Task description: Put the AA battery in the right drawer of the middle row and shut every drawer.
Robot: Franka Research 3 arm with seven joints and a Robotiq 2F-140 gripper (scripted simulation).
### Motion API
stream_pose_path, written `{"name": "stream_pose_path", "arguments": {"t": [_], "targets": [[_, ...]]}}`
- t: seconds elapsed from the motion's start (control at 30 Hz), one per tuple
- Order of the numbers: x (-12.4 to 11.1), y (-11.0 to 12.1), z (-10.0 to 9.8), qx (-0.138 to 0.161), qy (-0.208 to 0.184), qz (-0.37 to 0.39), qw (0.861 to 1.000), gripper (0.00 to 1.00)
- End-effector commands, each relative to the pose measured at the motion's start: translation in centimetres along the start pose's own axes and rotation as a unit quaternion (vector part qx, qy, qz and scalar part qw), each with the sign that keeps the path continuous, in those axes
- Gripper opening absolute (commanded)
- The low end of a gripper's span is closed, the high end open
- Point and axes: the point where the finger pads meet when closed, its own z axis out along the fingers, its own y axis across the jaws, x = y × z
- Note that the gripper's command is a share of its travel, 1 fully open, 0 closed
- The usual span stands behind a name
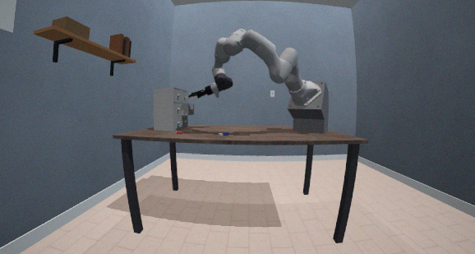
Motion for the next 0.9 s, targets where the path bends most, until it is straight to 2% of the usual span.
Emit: {"name": "stream_pose_path", "arguments": {"t": [0.0, 0.4, 0.87], "targets": [[0.0, -0.1, -0.2, 0.001, 0.002, 0.006, 1.0, 1.0], [0.3, -0.1, -1.3, 0.001, 0.002, 0.006, 1.0, 1.0], [1.8, -0.1, -6.2, 0.001, 0.002, 0.006, 1.0, 1.0]]}}
